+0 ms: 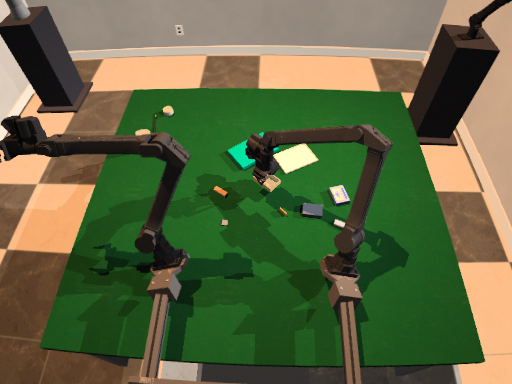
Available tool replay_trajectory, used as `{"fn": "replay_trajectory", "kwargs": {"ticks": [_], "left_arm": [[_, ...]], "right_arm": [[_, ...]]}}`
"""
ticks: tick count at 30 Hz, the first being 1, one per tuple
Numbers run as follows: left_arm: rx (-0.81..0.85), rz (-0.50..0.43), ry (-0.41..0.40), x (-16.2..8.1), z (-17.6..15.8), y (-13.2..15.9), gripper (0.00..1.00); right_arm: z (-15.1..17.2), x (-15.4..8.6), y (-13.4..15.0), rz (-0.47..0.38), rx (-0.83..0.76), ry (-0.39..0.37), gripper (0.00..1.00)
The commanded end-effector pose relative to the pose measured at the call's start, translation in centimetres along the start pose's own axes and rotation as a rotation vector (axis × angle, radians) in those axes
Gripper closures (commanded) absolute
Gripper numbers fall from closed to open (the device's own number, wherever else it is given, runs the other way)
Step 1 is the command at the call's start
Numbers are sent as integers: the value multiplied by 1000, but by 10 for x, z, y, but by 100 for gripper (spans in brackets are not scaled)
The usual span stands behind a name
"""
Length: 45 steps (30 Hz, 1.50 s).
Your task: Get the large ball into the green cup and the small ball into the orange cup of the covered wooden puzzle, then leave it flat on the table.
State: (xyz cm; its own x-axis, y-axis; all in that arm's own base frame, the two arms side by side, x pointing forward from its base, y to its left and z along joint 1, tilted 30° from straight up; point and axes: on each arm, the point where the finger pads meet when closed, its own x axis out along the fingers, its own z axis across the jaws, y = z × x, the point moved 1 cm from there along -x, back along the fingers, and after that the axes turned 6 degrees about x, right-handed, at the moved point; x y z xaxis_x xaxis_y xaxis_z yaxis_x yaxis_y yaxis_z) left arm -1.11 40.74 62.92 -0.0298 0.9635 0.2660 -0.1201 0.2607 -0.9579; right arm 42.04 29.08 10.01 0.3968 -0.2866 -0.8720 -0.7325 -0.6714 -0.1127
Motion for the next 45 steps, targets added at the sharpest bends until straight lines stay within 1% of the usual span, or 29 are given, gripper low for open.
{"fn": "replay_trajectory", "kwargs": {"ticks": [1, 2, 5, 6, 7, 10, 12, 13, 16, 18, 19, 21, 25, 28, 29, 30, 32, 33, 35, 36, 41, 43, 45], "left_arm": [[-4, -33, -16, -5, 7, -9, 0], [-4, -33, -16, -5, 7, -9, 0], [-4, -33, -16, -5, 7, -9, 0], [-4, -33, -16, -5, 7, -9, 0], [-4, -33, -16, -5, 7, -9, 0], [-4, -33, -16, -5, 7, -9, 0], [-4, -33, -16, -5, 7, -9, 0], [-4, -33, -16, -5, 7, -9, 0], [-4, -33, -16, -5, 7, -9, 0], [-4, -33, -16, -5, 7, -9, 0], [-4, -33, -16, -5, 7, -9, 0], [-4, -33, -16, -5, 7, -9, 0], [-4, -33, -16, -5, 7, -9, 0], [-4, -33, -16, -5, 7, -9, 0], [-4, -33, -16, -5, 7, -9, 0], [-4, -33, -16, -5, 7, -9, 0], [-4, -33, -16, -5, 7, -9, 0], [-4, -33, -16, -5, 7, -9, 0], [-4, -33, -16, -5, 7, -9, 0], [-4, -33, -16, -5, 7, -9, 0], [-4, -33, -16, -5, 7, -9, 0], [-4, -33, -16, -5, 7, -9, 0], [-4, -33, -16, -5, 7, -9, 0]], "right_arm": [[-13, -3, -2, -22, 20, -3, 30], [-4, 13, 2, 17, -2, -16, 30], [-6, 11, 1, 17, 28, 5, 30], [-9, 0, -12, 2, 37, 6, 30], [-7, -2, -14, 0, 36, 9, 30], [-7, -12, -10, -37, 25, 11, 30], [-10, -9, -10, -24, 20, 1, 30], [-8, -2, -2, -19, 12, 1, 30], [-5, 5, 0, -9, 7, 1, 30], [-5, 5, 0, -9, 7, 1, 30], [-3, -9, -4, -48, 2, 13, 30], [-5, -3, -2, -36, 8, 3, 30], [3, 9, 1, -9, 15, 7, 30], [1, 4, 0, -18, 10, 10, 30], [-3, -9, -3, -67, -1, 13, 30], [-3, -9, -3, -77, -2, 10, 30], [-5, -8, -2, -74, 4, 6, 30], [-2, 0, -1, -58, -1, 3, 30], [-2, 0, -1, -58, -1, 3, 30], [-1, -6, -14, -43, 26, 12, 30], [3, -8, -15, -41, 14, 16, 30], [-1, -18, -17, -60, 23, 17, 30], [-6, -15, -16, -49, 22, 7, 30]]}}
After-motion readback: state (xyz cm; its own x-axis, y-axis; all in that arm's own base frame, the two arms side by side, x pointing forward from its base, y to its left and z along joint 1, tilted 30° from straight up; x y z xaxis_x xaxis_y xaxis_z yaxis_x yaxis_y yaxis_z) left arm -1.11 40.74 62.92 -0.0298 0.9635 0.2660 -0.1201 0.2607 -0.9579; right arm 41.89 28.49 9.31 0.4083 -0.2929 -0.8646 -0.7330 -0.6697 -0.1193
